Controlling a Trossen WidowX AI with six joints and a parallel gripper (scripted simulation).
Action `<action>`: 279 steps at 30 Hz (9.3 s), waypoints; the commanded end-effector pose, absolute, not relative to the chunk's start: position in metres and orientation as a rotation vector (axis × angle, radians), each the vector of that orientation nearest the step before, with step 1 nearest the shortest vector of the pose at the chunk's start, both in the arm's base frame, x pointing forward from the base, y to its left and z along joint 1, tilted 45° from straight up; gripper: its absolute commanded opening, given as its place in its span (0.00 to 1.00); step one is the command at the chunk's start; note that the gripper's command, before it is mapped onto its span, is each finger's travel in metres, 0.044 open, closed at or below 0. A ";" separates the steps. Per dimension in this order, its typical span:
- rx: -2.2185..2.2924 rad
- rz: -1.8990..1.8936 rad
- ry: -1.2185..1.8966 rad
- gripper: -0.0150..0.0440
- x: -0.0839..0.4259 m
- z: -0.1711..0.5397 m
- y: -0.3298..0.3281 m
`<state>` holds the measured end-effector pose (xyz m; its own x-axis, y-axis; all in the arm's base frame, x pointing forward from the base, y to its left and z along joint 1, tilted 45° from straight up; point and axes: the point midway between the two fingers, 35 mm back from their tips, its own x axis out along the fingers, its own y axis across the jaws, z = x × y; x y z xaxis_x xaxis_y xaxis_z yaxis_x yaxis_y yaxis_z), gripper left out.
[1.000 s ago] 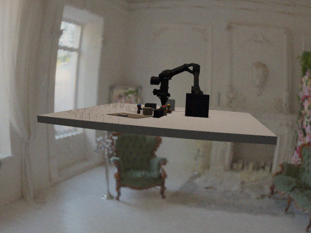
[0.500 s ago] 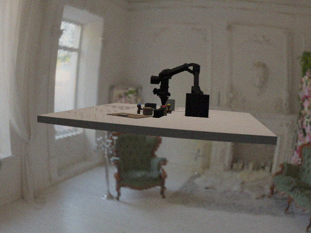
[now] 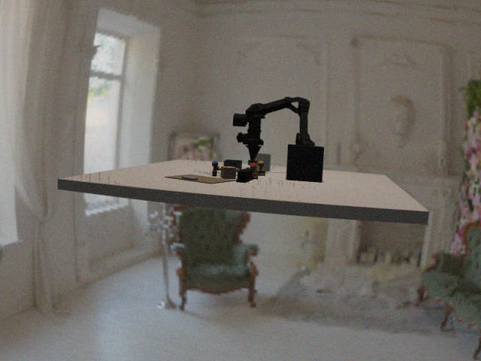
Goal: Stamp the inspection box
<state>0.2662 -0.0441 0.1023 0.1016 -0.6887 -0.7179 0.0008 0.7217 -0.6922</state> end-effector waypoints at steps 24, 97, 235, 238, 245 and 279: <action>-0.540 -0.611 1.357 0.25 0.276 0.109 -0.002; -0.250 -0.832 1.202 0.25 0.304 0.003 0.067; -0.263 -0.829 1.203 0.25 0.306 -0.028 0.035; -0.263 -0.829 1.203 0.25 0.306 -0.028 0.035; -0.263 -0.829 1.203 0.25 0.306 -0.028 0.035; -0.262 -0.828 1.203 0.25 0.305 -0.020 0.042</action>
<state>0.3046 0.0408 -0.0217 0.1151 -0.6897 -0.7149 0.4199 0.6860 -0.5942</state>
